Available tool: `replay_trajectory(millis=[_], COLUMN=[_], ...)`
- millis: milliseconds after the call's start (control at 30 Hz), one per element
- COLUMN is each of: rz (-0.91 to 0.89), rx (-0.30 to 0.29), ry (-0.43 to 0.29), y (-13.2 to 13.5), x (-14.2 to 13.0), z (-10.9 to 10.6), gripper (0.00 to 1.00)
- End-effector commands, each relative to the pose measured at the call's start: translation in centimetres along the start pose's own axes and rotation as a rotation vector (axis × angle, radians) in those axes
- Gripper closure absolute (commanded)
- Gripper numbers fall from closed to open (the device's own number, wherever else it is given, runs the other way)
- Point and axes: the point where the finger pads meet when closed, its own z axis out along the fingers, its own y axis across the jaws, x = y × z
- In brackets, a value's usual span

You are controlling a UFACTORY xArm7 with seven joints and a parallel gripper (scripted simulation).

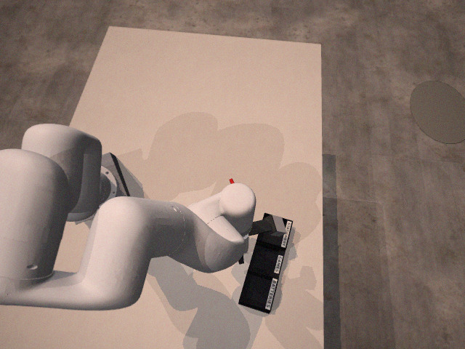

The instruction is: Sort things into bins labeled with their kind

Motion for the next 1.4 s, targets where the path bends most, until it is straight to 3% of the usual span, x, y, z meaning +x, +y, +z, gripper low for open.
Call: replay_trajectory(millis=[0,267,1367], rz=[0.001,0.001,0.001], rx=[-0.004,-0.004,-0.004], ry=[0.006,0.006,0.006], y=[0.1,0.1,0.1], x=[0.3,0.5,0.3], z=[2.2,4.3,5.5], gripper=[0.58,0.58,0.58])
